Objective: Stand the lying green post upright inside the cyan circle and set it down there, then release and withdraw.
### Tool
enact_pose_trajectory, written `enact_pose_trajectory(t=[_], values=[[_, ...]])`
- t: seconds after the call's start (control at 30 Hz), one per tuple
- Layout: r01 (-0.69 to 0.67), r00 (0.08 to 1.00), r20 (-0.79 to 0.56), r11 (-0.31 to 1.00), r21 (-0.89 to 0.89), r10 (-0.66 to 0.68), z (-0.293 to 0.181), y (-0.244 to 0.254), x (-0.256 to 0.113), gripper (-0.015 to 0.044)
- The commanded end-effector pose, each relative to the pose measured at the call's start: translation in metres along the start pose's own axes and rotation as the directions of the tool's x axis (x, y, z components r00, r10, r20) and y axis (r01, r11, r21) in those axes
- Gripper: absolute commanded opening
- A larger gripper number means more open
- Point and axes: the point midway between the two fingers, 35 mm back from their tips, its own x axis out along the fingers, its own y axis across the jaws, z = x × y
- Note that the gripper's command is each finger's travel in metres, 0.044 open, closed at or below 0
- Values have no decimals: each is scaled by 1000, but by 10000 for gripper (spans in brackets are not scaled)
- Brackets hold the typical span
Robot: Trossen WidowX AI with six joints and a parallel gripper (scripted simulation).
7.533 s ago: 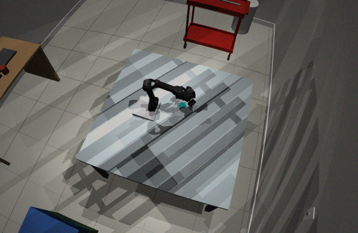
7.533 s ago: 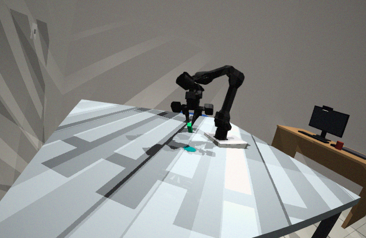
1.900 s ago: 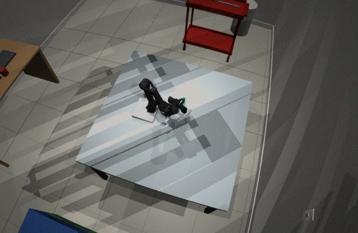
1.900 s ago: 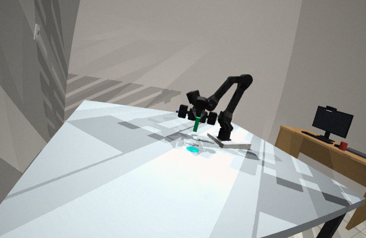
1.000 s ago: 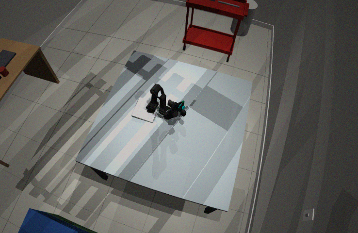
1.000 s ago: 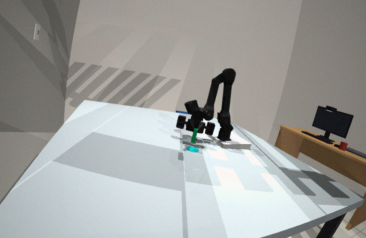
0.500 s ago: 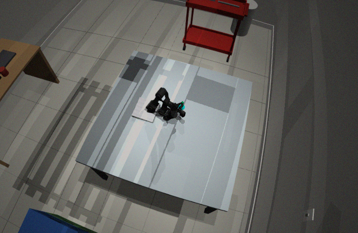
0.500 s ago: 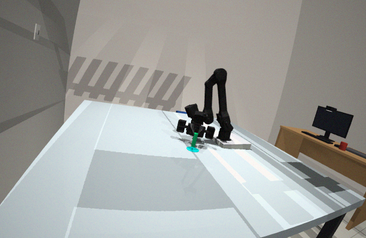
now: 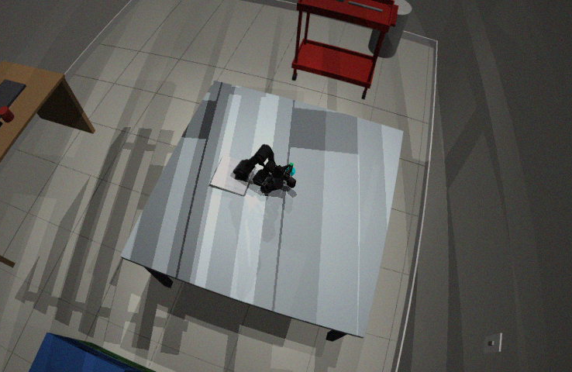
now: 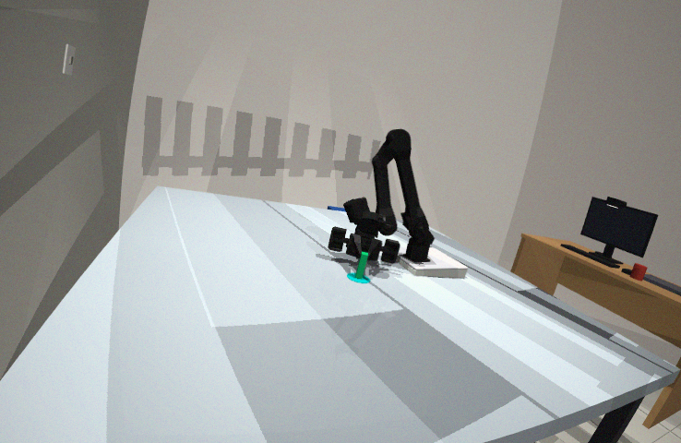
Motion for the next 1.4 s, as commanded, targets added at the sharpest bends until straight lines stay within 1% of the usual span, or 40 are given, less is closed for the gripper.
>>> enact_pose_trajectory(t=[0.0, 0.03, 0.5, 0.53, 0.8, 1.37], values=[[3, 1000, -2, 1000, 4, -3, -1, 0, 0, 23], [3, 1000, -2, 1000, 4, -3, -1, 0, 0, 23], [3, 1000, -2, 1000, 4, -3, -1, 0, 0, 390], [3, 1000, -2, 1000, 4, -3, -1, 0, 0, 400], [2, 1000, -1, 1000, 3, -2, 15, -6, 0, 400], [-1, 1000, 0, 1000, 2, 1, 63, -10, -4, 400]])
